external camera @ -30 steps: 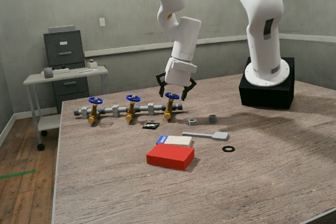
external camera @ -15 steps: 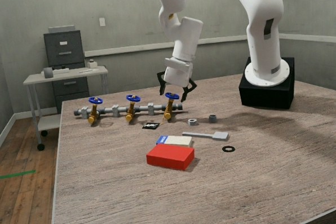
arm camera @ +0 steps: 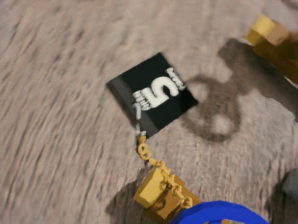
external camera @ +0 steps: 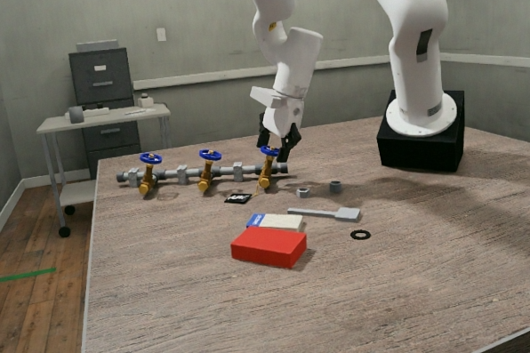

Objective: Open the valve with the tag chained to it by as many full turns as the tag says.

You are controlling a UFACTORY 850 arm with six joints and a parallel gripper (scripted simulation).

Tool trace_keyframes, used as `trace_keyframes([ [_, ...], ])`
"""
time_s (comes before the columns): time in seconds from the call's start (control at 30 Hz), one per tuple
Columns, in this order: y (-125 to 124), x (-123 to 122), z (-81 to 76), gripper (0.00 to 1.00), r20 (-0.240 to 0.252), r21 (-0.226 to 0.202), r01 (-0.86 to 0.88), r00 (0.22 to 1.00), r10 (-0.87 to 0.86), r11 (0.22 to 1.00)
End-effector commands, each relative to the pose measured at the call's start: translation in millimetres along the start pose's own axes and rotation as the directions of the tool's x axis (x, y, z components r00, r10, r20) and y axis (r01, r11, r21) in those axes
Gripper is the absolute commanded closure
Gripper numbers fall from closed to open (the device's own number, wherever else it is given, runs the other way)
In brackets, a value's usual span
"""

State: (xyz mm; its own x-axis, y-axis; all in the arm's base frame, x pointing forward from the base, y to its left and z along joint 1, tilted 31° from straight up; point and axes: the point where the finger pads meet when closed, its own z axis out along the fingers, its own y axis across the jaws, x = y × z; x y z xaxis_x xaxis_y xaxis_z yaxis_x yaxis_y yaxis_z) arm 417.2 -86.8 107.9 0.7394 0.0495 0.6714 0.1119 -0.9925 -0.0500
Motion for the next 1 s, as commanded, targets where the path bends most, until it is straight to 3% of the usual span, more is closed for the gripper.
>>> trace_keyframes([
  [0.0,0.2,0.4,-0.1,0.00,0.013,0.008,-0.275,0.961,0.275,0.961],
  [0.2,0.2,0.4,-0.1,0.00,0.009,-0.003,-0.519,0.855,0.519,0.855],
  [0.27,0.2,0.4,-0.1,0.00,0.009,-0.003,-0.519,0.855,0.519,0.855],
  [0.3,0.2,0.4,-0.1,0.00,0.008,-0.006,-0.626,0.780,0.626,0.780],
  [0.5,0.2,0.4,-0.1,0.00,0.002,-0.012,-0.797,0.604,0.797,0.604],
  [0.77,0.2,0.4,-0.1,0.00,0.001,-0.015,-0.956,0.291,0.957,0.291],
  [0.83,0.2,0.4,-0.1,0.00,0.001,-0.015,-0.956,0.291,0.957,0.291],
  [0.87,0.2,0.4,-0.1,0.00,0.005,-0.015,-0.986,0.167,0.986,0.167],
  [0.97,0.2,0.4,-0.1,0.00,0.012,-0.017,-0.998,0.055,0.998,0.056],
])
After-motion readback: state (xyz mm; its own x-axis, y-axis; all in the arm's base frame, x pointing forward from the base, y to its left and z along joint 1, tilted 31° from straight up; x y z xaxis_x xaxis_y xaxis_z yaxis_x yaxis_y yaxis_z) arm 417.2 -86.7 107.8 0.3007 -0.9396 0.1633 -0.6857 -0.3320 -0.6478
